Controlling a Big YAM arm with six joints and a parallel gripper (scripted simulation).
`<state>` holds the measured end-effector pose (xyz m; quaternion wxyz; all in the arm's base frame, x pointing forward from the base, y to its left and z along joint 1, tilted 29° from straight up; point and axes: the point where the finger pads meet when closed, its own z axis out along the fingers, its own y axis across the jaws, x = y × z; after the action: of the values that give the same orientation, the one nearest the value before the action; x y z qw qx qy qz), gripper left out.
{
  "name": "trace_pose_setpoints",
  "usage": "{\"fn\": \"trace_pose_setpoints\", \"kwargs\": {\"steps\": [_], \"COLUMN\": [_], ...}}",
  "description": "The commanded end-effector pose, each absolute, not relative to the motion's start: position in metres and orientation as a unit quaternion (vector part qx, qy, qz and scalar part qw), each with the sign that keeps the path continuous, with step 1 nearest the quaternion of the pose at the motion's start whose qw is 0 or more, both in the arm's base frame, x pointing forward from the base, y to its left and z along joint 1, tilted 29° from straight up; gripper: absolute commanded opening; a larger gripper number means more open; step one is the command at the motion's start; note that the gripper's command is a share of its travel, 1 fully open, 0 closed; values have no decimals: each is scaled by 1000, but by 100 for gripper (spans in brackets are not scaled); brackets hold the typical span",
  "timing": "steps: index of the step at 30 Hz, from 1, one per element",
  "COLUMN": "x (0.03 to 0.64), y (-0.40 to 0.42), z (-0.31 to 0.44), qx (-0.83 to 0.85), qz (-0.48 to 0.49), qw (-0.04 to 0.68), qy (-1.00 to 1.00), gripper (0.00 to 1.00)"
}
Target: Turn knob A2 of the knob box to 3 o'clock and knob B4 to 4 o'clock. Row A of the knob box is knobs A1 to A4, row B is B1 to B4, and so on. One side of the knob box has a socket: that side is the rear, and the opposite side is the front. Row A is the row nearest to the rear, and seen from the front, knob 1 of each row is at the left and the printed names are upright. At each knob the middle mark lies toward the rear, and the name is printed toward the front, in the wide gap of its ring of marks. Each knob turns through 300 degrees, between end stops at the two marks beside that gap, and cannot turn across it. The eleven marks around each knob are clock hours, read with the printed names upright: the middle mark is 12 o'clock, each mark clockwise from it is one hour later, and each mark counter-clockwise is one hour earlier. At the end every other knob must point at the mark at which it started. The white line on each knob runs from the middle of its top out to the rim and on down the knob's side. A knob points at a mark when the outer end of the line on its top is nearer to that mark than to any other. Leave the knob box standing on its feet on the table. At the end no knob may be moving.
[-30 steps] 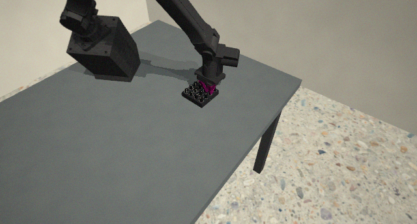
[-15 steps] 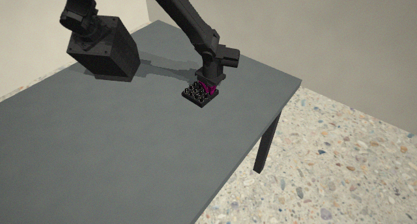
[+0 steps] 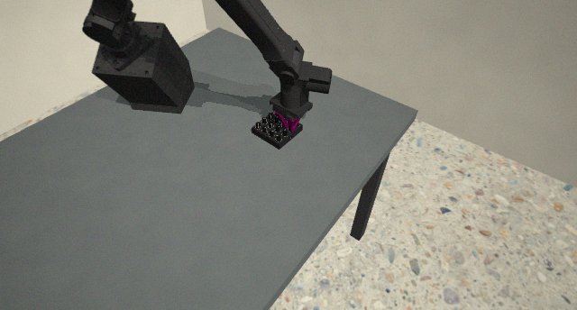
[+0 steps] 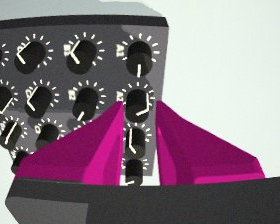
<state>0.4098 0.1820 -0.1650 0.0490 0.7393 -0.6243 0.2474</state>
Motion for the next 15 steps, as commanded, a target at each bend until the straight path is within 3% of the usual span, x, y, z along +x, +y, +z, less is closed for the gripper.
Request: {"fn": "trace_pose_setpoints", "kwargs": {"steps": [1, 13, 14, 15], "x": [429, 429, 429, 429], "y": [199, 199, 199, 199], "z": [-156, -156, -156, -156], "qx": [740, 740, 740, 740], "qz": [252, 252, 252, 252], "qw": [22, 22, 22, 22], "qy": [-623, -623, -623, -623], "gripper": [18, 18, 8, 8]}}
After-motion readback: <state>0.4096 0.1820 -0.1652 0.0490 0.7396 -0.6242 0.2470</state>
